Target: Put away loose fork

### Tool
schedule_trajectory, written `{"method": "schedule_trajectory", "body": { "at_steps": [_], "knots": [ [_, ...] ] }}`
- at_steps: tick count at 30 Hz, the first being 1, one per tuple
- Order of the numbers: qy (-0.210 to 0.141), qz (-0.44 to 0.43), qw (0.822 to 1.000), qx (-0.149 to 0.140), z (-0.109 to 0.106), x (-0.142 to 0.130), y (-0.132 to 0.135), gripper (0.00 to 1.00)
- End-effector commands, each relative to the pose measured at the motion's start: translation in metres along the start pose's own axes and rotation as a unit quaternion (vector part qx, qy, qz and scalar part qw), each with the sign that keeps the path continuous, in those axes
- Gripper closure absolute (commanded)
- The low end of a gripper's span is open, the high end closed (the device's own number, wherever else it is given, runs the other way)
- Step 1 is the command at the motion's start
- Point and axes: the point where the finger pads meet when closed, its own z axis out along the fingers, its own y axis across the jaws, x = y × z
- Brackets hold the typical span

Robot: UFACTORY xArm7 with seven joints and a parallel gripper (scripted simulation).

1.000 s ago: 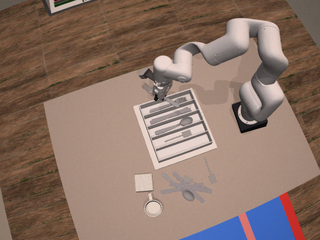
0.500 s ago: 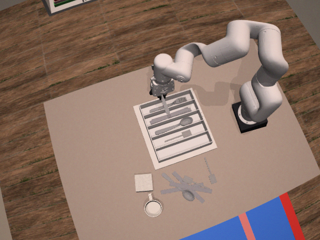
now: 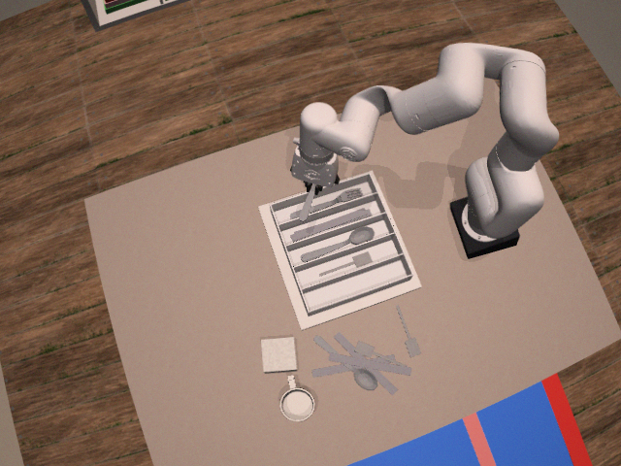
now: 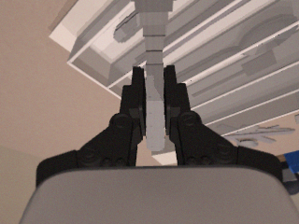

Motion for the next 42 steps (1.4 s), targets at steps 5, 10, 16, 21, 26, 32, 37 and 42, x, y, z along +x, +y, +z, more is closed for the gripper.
{"method": "schedule_trajectory", "body": {
  "at_steps": [5,10,16,21,26,32,37,42],
  "knots": [
    [0.012,0.224,0.974,0.009,0.0001,-0.0001,-0.0012,0.95],
    [0.016,0.320,0.947,0.011,0.0002,-0.0001,-0.0012,0.95],
    [0.034,0.435,0.899,0.018,0.0002,-0.0001,-0.0012,0.95],
    [0.035,0.439,0.898,0.018,0.0002,-0.0001,-0.0012,0.95],
    [0.035,0.439,0.898,0.018,0.0002,-0.0001,-0.0012,0.95],
    [0.035,0.439,0.898,0.018,0.0010,-0.0001,-0.0012,0.95],
    [0.035,0.439,0.898,0.018,0.0030,0.0001,-0.0012,0.95],
    [0.035,0.439,0.898,0.018,0.0068,0.0003,-0.0012,0.95]
  ]
}}
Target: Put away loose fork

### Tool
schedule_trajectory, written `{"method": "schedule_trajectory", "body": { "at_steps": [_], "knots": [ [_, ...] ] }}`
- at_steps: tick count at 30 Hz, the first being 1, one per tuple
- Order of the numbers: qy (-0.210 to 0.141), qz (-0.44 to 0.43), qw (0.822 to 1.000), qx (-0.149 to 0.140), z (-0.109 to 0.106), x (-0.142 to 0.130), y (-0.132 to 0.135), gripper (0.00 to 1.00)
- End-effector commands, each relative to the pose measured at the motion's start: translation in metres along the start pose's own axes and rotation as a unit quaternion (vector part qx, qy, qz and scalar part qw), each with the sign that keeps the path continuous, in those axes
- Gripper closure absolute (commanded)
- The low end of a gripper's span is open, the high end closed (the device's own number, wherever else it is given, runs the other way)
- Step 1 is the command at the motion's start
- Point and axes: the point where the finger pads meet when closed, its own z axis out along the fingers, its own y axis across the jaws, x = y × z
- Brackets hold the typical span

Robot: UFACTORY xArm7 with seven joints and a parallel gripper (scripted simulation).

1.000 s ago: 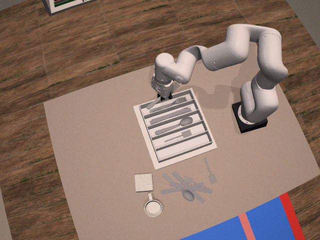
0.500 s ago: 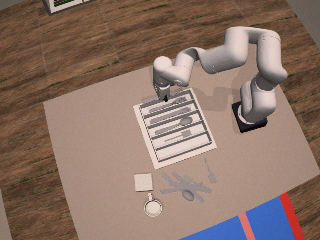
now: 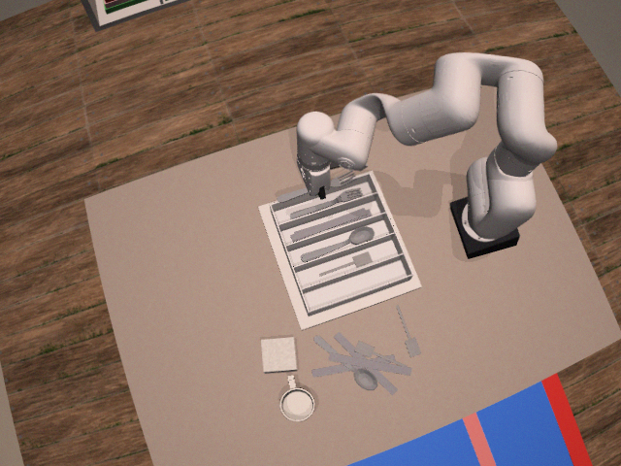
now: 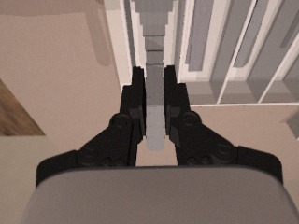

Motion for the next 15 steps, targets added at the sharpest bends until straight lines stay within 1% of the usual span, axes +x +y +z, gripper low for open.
{"method": "schedule_trajectory", "body": {
  "at_steps": [1,15],
  "knots": [
    [-0.002,0.000,1.000,0.001,0.003,-0.001,-0.001,0.95],
    [-0.002,0.000,1.000,0.001,0.027,-0.001,0.000,0.95]
  ]
}}
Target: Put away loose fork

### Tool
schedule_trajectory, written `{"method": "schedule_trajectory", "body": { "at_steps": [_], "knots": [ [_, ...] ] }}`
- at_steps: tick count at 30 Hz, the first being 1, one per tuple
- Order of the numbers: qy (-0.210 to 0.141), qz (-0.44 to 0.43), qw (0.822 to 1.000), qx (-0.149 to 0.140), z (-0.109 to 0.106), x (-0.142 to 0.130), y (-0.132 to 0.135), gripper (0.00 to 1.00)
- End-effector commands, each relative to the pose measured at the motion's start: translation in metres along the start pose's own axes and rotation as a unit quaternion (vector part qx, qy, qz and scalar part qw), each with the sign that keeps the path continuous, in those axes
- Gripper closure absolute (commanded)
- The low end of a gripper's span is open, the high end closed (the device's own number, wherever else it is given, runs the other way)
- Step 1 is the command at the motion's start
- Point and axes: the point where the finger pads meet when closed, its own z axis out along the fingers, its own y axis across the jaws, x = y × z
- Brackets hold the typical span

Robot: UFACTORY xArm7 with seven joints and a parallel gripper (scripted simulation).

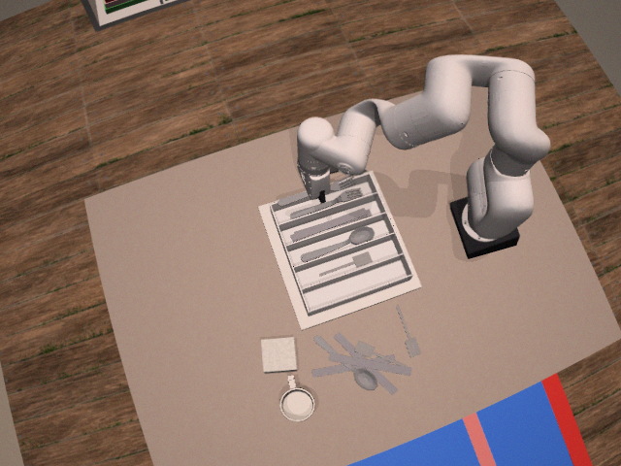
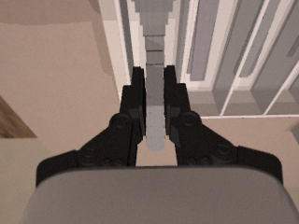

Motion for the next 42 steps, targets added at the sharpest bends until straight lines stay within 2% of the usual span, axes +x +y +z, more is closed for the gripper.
{"method": "schedule_trajectory", "body": {
  "at_steps": [1,13,25,42],
  "knots": [
    [-0.002,0.000,1.000,0.001,0.008,-0.002,-0.001,0.95],
    [-0.002,0.000,1.000,0.001,0.043,-0.002,-0.001,0.95],
    [-0.002,0.000,1.000,0.001,0.067,-0.002,0.000,0.95],
    [-0.002,0.000,1.000,0.001,0.082,-0.002,0.000,0.95]
  ]
}}
